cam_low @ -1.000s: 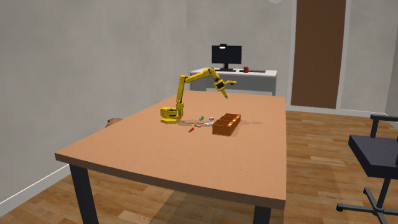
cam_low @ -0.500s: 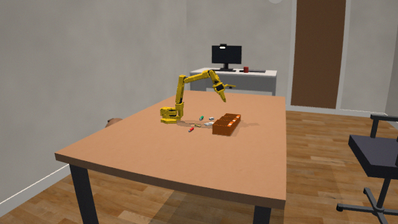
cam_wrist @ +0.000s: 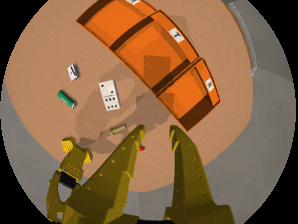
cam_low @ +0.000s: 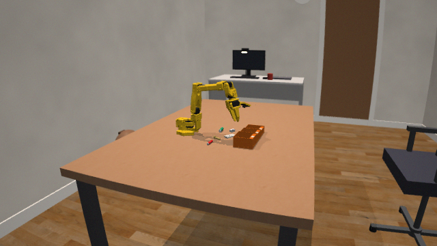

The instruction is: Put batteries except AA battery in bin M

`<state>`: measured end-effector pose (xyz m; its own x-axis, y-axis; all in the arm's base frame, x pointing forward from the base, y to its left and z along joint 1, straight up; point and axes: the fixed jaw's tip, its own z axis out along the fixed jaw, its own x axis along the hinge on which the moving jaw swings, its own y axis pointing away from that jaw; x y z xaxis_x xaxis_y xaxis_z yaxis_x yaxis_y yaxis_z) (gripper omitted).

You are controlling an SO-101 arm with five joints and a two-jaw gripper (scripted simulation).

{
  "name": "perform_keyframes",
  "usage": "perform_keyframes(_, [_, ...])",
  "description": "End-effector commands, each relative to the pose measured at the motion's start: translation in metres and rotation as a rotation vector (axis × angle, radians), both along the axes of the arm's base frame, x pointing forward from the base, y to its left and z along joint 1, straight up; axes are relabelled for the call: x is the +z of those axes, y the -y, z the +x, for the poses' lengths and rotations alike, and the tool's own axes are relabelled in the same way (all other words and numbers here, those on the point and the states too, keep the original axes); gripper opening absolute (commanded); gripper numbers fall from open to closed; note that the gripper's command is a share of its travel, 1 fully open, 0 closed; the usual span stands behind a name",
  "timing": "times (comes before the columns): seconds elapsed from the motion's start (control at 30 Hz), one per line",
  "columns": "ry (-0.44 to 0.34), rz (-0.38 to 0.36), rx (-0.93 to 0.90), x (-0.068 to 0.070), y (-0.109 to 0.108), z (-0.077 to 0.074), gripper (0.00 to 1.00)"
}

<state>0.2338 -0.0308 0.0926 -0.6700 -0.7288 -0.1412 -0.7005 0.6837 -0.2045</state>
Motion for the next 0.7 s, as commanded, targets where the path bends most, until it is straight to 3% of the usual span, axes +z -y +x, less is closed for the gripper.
perform_keyframes(0.0, [0.035, -0.063, 0.111, 0.006, 0.021, -0.01, 0.13])
perform_keyframes(0.4, [-0.141, -0.119, 0.44, -0.018, 0.067, -0.062, 0.17])
perform_keyframes(0.47, [-0.141, -0.119, 0.44, -0.018, 0.067, -0.062, 0.17])
perform_keyframes(0.67, [-0.189, -0.11, 0.557, -0.025, 0.078, -0.082, 0.18])
